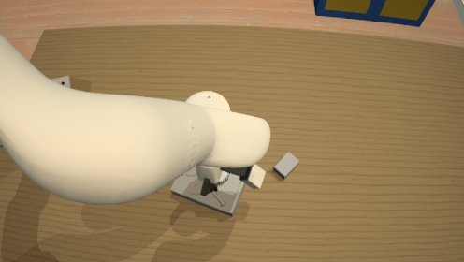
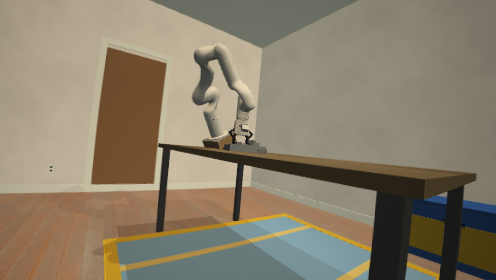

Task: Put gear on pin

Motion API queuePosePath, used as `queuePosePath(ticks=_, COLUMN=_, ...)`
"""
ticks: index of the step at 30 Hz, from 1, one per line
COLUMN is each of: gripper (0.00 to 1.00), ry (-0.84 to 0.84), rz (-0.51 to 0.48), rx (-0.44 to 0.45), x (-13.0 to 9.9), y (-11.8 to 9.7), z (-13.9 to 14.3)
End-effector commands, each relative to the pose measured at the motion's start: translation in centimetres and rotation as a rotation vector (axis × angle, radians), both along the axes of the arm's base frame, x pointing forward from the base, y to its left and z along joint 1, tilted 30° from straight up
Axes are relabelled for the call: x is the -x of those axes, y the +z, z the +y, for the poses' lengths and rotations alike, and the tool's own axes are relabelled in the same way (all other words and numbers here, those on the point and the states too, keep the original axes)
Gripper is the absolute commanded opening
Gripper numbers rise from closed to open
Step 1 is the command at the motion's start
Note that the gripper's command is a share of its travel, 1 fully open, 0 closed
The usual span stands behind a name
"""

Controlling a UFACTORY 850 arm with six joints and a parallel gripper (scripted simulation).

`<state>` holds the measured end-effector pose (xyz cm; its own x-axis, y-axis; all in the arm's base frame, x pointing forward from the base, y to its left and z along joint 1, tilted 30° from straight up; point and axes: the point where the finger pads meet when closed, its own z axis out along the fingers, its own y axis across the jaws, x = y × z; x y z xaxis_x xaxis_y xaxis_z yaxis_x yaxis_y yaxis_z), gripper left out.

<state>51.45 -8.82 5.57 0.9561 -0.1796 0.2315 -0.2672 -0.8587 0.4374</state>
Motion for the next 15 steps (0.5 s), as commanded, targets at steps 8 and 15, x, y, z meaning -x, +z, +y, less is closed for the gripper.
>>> queuePosePath(ticks=8, gripper=0.00, ry=0.000, rz=-0.001, rx=0.000, x=-0.07, y=0.06, z=0.03)
queuePosePath(ticks=15, gripper=0.00, ry=0.000, rz=-0.001, rx=0.000, x=-0.07, y=0.06, z=0.03)
